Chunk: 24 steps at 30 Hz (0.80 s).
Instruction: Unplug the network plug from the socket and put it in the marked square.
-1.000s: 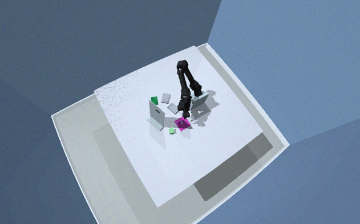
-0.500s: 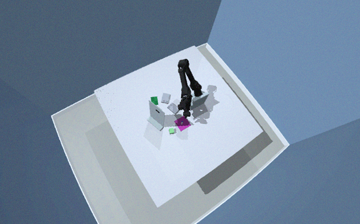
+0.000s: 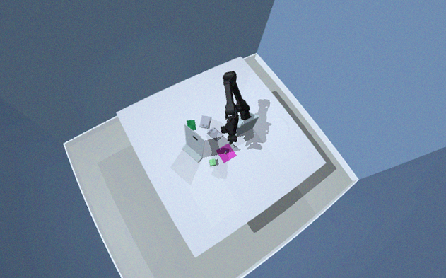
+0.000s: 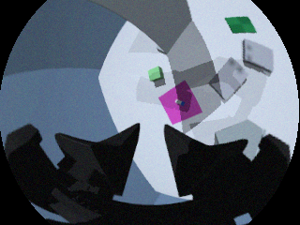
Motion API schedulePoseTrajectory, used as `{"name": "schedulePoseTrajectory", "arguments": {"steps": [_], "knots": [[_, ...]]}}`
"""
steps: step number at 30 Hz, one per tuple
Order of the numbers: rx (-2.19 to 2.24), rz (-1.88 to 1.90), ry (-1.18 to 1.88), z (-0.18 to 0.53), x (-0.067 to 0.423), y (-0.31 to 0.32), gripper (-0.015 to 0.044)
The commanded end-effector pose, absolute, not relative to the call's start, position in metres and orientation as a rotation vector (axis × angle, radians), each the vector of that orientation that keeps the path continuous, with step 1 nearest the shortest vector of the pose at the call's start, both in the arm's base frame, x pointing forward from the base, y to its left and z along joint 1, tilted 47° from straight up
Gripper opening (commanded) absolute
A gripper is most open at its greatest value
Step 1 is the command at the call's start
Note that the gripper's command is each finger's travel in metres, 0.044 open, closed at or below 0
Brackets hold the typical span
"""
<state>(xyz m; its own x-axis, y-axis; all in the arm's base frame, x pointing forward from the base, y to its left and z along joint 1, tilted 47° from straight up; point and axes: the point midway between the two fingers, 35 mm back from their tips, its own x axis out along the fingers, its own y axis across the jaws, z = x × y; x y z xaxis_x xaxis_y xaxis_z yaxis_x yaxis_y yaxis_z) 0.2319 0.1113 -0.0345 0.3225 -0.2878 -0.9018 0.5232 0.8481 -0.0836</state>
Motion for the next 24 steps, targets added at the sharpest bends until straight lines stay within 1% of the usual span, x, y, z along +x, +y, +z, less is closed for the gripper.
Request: {"name": "schedulePoseTrajectory", "arguments": {"steps": [1, 9, 20, 24], "knots": [[0.251, -0.536, 1.111, -0.017, 0.233, 0.127, 0.0156], [0.252, -0.536, 1.108, -0.004, 0.231, 0.136, 0.0156], [0.252, -0.536, 1.108, -0.004, 0.231, 0.136, 0.044], [0.252, -0.536, 1.108, -0.004, 0.231, 0.136, 0.044]]}}
